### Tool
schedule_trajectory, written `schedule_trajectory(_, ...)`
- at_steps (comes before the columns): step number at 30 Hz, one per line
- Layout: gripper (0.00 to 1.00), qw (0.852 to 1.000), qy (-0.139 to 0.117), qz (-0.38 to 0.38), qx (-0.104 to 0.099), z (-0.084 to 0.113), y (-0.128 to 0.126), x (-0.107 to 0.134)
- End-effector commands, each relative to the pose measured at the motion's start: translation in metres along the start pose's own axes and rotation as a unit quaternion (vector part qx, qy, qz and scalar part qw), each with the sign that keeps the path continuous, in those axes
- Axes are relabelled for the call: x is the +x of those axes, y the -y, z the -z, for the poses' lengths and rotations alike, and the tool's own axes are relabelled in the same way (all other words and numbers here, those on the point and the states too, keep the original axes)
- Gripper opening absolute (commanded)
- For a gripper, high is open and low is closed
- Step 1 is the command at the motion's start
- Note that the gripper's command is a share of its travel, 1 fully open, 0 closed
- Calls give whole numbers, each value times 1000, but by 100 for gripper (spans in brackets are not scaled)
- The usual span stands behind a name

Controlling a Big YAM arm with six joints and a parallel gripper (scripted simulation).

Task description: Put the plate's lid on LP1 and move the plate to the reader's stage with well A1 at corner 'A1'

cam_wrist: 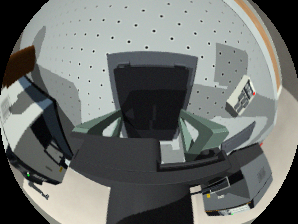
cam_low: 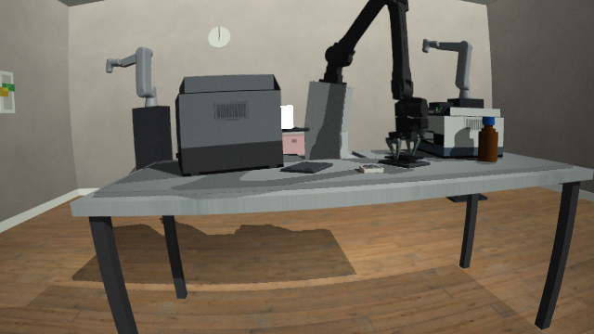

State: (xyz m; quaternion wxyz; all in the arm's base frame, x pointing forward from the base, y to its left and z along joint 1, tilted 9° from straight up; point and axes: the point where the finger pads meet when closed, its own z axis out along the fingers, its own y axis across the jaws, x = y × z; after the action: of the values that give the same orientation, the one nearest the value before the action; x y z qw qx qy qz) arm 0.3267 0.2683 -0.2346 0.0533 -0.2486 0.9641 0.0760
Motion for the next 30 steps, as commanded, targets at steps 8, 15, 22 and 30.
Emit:
schedule_trajectory(8, 85, 1000, 11, 2, -1, 8, -5, -9)
schedule_trajectory(15, 85, 1000, 13, 2, -1, 4, -5, -11)
schedule_trajectory(22, 85, 1000, 14, 2, -2, 3, -6, -12)
schedule_trajectory(30, 85, 1000, 16, 2, -2, 2, -6, -13)
